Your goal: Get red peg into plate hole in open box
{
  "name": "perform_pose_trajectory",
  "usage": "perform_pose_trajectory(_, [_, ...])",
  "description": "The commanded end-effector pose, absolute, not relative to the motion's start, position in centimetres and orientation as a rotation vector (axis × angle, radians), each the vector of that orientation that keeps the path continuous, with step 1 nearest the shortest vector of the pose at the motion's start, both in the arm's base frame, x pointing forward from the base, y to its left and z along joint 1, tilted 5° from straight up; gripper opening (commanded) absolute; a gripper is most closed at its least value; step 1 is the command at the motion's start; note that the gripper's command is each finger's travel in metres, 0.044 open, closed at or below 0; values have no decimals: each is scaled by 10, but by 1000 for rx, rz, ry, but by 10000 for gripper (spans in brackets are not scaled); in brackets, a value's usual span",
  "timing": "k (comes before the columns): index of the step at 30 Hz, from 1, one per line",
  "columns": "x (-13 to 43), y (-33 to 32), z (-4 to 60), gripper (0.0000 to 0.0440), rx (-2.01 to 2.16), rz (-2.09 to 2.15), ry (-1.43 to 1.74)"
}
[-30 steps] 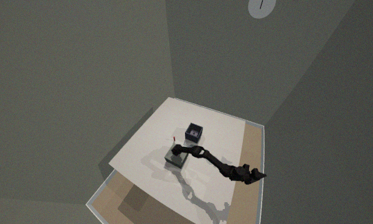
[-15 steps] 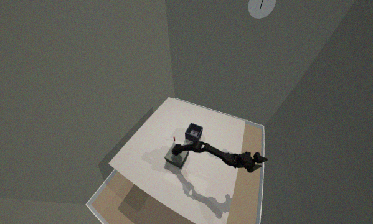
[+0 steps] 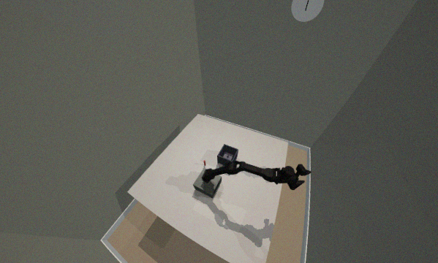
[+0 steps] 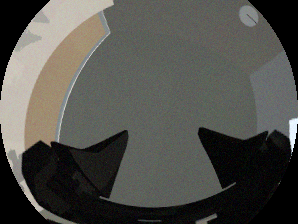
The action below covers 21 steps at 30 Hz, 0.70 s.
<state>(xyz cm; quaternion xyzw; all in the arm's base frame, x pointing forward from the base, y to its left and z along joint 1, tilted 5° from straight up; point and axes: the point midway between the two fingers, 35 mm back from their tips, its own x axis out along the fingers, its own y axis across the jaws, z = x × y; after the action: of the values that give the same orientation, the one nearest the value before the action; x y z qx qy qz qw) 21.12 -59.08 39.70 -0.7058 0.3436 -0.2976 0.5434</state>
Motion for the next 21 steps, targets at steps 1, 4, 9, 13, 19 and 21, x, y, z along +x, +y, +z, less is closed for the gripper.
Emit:
perform_pose_trajectory(1, [232,-579,399,440,-1685,-668,820])
perform_pose_trajectory(4, [247,-570,398,440,-1678,-639,815])
perform_pose_trajectory(9, [272,-554,394,440,-1648,-593,797])
perform_pose_trajectory(13, [293,-540,390,440,-1605,-559,774])
perform_pose_trajectory(19, [323,-514,384,440,-1491,-524,724])
perform_pose_trajectory(21, [332,-504,383,438,-1444,-515,706])
